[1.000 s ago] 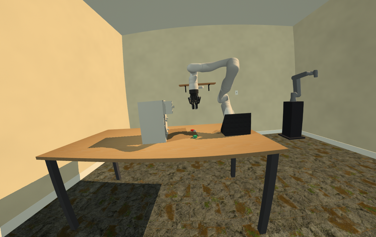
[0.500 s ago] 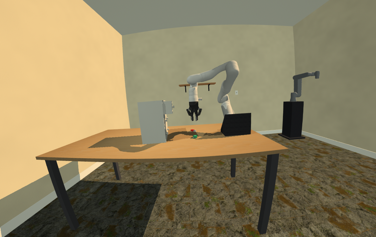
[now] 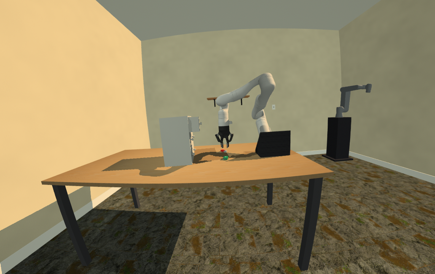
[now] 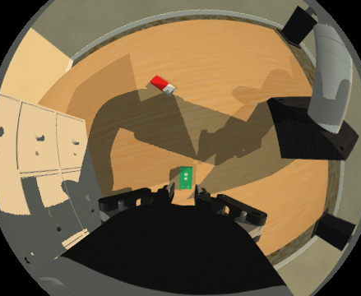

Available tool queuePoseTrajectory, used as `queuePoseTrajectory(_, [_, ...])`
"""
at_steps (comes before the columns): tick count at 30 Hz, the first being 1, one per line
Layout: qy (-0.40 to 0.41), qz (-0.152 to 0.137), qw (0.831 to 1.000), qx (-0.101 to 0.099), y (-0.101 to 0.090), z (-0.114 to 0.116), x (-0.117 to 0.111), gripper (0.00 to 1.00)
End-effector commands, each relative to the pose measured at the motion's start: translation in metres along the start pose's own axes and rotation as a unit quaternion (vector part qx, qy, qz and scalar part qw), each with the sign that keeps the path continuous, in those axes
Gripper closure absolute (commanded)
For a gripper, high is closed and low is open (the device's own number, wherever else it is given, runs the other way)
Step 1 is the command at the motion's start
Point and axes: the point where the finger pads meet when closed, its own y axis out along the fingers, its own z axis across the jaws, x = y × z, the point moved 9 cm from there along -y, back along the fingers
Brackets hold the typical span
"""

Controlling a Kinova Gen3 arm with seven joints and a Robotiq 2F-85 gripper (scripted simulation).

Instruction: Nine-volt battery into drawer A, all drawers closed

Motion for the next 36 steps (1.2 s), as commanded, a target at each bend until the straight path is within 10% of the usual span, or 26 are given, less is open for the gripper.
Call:
queuePoseTrajectory(1, [-0.005,0.002,1.000,0.001,0.0053,-0.0006,-0.0008,0.67])
queuePoseTrajectory(36, [-0.011,0.002,1.000,0.001,0.0082,-0.0007,-0.0005,0.58])
